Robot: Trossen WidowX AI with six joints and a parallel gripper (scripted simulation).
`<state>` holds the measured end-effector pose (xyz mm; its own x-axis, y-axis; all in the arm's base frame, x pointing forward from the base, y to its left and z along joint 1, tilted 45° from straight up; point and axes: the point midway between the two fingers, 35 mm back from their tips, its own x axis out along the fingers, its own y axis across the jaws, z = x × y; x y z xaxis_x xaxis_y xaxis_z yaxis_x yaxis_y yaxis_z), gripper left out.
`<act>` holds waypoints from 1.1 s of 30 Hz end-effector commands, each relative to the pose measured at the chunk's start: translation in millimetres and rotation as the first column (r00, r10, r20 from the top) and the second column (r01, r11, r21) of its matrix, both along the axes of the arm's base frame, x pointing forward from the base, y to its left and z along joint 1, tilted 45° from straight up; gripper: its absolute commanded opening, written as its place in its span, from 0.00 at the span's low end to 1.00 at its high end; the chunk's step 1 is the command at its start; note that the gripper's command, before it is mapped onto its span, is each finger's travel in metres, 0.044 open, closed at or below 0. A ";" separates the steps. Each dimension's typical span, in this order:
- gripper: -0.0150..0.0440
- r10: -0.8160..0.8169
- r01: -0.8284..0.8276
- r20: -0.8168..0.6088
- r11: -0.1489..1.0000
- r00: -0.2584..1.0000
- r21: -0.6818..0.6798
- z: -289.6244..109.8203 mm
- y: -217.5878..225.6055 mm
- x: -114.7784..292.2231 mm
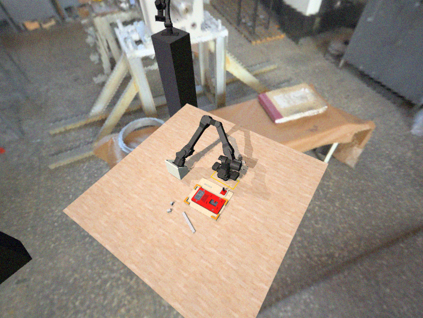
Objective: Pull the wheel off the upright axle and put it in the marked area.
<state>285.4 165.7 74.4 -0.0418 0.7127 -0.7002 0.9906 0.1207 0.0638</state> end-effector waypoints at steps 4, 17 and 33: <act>0.30 -0.001 0.001 -0.003 1.000 1.000 0.001 -3.1 2.3 -0.9; 0.76 -0.002 0.002 -0.007 1.000 1.000 -0.003 8.3 -10.3 1.5; 1.00 -0.009 0.008 -0.022 1.000 1.000 -0.017 35.2 -96.5 -49.3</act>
